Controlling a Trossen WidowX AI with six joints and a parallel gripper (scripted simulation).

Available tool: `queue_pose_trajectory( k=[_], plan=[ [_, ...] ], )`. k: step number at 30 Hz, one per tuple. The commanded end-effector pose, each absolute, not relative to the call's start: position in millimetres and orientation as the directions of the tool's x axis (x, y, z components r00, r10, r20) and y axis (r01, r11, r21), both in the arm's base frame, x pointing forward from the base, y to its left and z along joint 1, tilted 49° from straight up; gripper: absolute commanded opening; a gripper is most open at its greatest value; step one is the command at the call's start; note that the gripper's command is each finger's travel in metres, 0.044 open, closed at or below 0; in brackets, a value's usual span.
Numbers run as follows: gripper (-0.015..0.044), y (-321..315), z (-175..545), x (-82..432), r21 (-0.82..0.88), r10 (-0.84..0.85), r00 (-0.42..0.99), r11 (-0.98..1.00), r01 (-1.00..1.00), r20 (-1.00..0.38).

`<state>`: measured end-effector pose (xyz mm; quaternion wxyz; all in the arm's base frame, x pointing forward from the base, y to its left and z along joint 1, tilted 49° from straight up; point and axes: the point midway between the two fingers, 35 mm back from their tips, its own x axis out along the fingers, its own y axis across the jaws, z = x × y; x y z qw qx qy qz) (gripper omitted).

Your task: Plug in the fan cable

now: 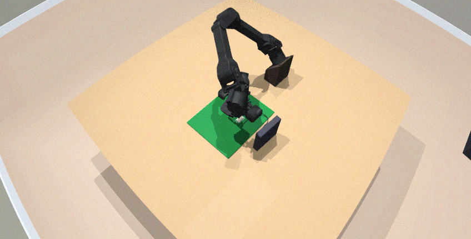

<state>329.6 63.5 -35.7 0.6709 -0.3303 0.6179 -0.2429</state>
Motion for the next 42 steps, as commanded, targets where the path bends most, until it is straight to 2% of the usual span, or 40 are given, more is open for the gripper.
queue_pose_trajectory(
  k=[1,42],
  plan=[
    [0.0000,52.9,-44.3,328.3,-0.749,-0.741,0.110,0.656,-0.092,-0.663],
    [0.0000,52.3,-43.6,328.5,-0.749,-0.741,0.110,0.656,-0.091,-0.663]
  ],
)
